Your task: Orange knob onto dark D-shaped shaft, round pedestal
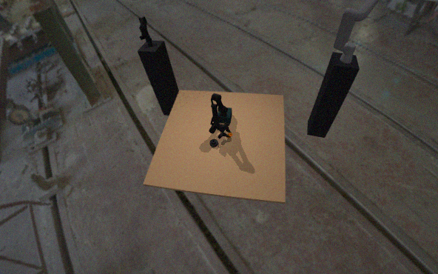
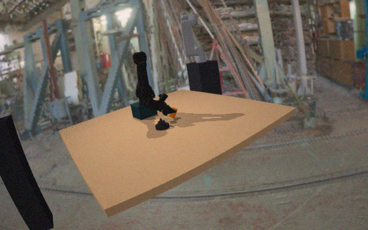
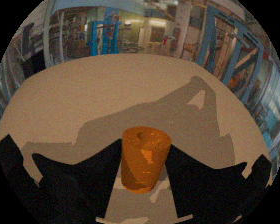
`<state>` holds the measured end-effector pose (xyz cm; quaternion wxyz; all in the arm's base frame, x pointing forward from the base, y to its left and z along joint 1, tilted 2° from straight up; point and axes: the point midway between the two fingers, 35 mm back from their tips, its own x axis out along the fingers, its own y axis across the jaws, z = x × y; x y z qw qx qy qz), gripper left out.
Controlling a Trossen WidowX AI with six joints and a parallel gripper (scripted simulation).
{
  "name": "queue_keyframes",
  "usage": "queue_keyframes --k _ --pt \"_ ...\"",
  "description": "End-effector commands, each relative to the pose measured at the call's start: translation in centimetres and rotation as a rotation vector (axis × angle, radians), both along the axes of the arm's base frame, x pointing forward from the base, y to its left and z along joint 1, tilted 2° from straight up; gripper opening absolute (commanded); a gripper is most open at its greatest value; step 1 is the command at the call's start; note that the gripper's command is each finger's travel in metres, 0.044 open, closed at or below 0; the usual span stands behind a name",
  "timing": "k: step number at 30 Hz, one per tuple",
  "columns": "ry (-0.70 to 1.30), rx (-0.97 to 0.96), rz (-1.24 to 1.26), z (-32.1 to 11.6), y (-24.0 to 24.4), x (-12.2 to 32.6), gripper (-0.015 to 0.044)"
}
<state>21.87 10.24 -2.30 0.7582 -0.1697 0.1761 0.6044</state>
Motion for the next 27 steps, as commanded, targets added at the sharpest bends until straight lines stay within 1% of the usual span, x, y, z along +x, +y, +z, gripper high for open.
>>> queue_keyframes --k 1,8,17,20,27 --pt "-0.014 0.054 0.005 -0.1 -0.3 -0.1 0.0179" --pt "-0.039 0.172 0.012 -0.4 -1.0 -0.3 0.0179" --pt "-0.032 0.134 0.007 -0.3 -1.4 -0.3 0.0179" --pt "-0.026 0.139 0.006 -0.3 -1.2 -0.4 0.0258" --pt "-0.026 0.139 0.006 -0.3 -1.2 -0.4 0.026"
